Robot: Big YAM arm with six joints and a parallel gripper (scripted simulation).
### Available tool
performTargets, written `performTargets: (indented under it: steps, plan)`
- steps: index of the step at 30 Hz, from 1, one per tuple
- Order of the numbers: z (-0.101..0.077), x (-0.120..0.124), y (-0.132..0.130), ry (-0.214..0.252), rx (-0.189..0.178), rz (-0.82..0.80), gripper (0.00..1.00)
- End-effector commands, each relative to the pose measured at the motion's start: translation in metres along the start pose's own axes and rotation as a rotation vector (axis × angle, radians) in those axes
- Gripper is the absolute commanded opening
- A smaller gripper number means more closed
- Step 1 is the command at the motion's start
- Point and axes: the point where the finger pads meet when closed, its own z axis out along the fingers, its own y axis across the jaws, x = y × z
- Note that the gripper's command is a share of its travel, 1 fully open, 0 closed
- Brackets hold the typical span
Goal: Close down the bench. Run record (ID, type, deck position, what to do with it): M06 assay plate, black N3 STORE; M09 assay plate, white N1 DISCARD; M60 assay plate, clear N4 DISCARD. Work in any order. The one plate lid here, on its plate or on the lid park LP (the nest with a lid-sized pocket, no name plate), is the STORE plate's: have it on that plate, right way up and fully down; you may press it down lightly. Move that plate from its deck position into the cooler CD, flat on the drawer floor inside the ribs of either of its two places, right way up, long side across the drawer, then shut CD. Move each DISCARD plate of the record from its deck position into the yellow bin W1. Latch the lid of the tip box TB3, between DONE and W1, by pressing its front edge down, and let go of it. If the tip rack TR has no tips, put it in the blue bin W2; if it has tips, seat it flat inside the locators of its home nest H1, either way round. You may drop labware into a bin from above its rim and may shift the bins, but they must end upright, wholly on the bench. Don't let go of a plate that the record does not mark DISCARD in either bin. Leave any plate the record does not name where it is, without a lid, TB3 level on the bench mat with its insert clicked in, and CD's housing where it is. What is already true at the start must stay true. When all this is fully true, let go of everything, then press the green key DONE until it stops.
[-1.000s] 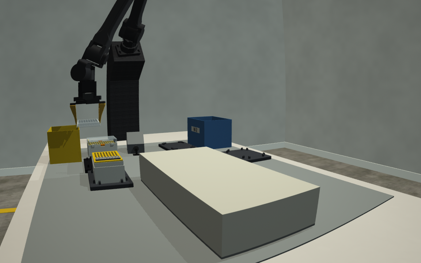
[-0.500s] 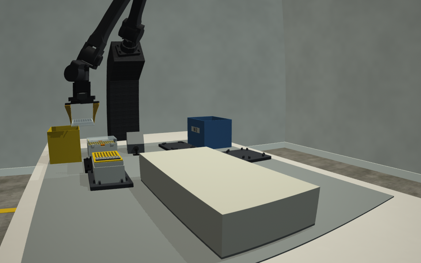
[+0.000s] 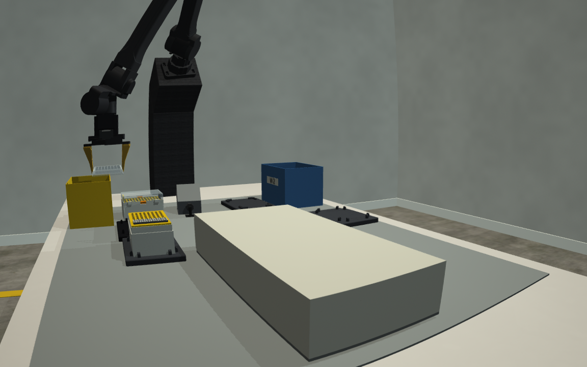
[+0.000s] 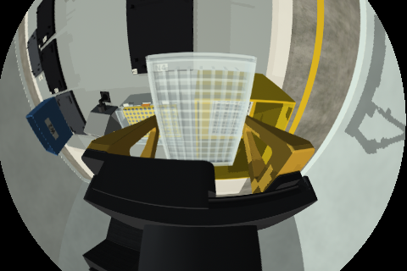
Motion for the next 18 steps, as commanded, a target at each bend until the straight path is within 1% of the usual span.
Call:
performTargets:
  steps: [1,6,9,12,18]
  plan:
    - [-0.002,0.013,-0.016,-0.005,0.017,-0.010,0.00]
    - [-0.002,0.023,-0.024,-0.005,0.017,-0.010,0.00]
    - [-0.001,0.020,-0.023,-0.010,0.014,-0.020,0.00]
    - [-0.002,0.032,-0.030,-0.005,0.018,-0.010,0.00]
    - [-0.003,0.044,-0.040,-0.006,0.018,-0.010,0.00]
